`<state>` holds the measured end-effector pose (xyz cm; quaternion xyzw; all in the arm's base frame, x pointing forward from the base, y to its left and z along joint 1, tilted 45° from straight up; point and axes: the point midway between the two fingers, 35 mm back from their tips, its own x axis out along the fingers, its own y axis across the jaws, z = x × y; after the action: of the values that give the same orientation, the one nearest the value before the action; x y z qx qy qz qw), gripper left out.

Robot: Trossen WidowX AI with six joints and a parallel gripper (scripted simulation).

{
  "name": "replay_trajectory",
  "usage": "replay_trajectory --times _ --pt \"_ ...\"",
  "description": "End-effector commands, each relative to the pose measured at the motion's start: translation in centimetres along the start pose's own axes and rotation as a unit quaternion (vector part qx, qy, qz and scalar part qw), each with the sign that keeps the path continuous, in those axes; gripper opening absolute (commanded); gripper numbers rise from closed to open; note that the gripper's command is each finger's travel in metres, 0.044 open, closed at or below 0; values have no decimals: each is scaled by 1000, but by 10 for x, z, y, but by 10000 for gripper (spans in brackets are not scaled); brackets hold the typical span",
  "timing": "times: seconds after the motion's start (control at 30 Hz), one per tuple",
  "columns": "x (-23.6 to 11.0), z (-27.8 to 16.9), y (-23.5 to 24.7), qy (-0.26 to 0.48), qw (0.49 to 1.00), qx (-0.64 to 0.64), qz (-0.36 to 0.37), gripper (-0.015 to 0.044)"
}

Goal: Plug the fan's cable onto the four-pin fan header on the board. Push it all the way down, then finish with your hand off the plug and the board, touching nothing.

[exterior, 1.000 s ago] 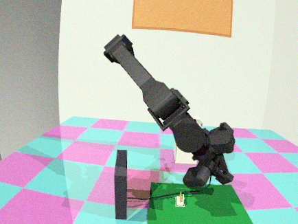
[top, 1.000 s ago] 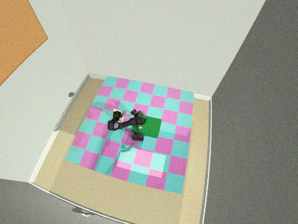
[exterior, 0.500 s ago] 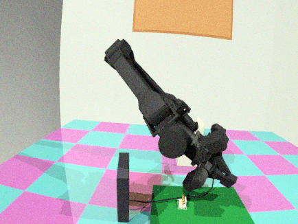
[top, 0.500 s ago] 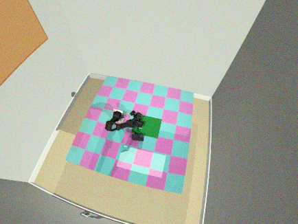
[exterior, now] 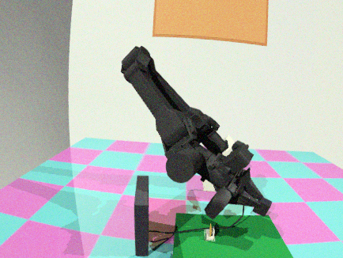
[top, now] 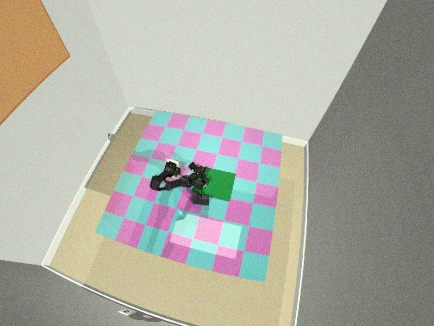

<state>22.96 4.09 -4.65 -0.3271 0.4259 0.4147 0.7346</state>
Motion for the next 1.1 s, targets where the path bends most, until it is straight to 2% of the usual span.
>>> replay_trajectory --times 0.0,0.77,1.07 --pt "-4 0 2 -30 999 -16 -13 0" --pt "-30 4 -2 -148 977 -110 -111 0" --pt "-34 7 -3 -157 972 -121 -123 0"
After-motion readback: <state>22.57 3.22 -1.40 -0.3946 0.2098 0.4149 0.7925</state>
